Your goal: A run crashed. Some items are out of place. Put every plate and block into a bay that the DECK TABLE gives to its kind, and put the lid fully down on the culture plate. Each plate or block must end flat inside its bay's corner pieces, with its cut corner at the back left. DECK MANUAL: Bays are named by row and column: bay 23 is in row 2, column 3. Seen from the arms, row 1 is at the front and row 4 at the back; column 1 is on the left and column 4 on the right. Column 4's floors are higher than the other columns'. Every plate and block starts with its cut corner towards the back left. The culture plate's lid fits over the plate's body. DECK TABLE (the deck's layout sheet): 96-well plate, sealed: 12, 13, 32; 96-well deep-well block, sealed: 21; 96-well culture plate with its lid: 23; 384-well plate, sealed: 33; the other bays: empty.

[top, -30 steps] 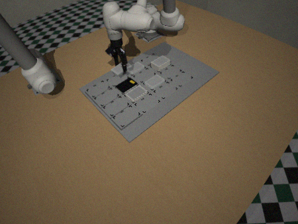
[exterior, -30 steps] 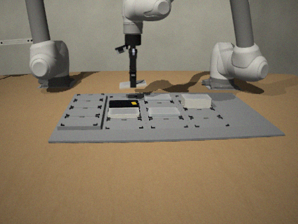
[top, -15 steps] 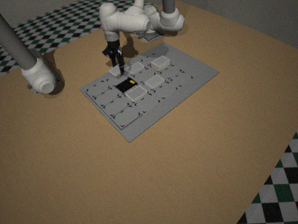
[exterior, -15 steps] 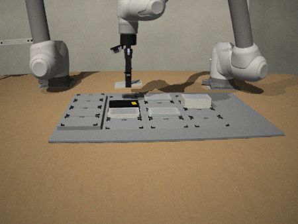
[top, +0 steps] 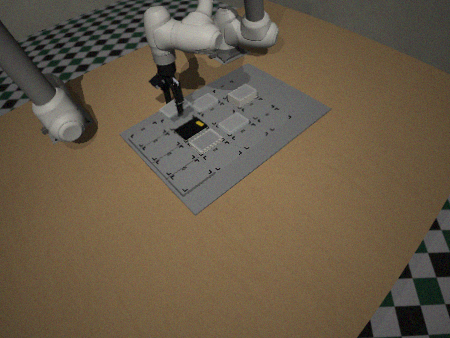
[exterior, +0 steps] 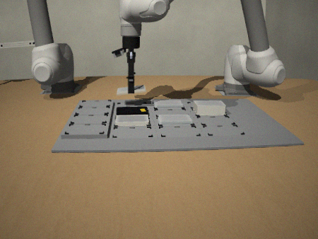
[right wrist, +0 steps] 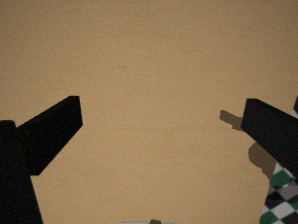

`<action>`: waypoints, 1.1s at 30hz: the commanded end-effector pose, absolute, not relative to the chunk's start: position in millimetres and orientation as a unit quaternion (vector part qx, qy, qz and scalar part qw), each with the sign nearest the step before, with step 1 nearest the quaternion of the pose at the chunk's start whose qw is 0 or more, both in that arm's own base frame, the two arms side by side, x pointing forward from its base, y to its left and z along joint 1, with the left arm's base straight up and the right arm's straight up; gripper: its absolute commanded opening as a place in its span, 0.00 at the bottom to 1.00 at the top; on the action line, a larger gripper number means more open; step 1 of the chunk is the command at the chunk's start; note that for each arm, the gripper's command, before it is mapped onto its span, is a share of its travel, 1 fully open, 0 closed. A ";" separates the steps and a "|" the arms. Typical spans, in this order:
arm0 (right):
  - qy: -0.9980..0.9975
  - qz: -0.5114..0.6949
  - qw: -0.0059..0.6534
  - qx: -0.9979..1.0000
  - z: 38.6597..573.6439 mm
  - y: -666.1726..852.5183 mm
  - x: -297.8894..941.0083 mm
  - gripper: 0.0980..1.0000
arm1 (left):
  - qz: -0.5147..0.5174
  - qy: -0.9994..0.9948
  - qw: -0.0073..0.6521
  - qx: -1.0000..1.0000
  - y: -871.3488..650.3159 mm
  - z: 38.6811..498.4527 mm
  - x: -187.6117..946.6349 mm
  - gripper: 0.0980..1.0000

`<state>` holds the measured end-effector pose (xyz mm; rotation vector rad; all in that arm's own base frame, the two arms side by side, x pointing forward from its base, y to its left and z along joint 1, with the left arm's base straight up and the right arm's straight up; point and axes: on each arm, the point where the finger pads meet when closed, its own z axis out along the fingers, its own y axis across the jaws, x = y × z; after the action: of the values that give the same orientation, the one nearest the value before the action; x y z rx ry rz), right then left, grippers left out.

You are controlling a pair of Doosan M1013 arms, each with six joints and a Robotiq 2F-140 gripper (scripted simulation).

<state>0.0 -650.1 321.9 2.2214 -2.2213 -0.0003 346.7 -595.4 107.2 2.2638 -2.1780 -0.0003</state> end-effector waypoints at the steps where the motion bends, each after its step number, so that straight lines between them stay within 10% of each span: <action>1: -0.707 0.001 0.000 0.707 322.8 -650.3 0.1 1.00 | 0.001 -0.693 0.000 0.721 -595.6 108.2 347.0 0.00; 33: -0.707 0.001 0.000 0.707 322.8 -650.3 0.1 1.00 | 0.001 -0.693 0.000 0.721 -593.9 73.6 347.0 0.00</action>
<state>0.0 -650.1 321.9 2.2214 -2.2213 -0.0003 346.6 -593.5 75.0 2.2638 -2.1781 -0.0004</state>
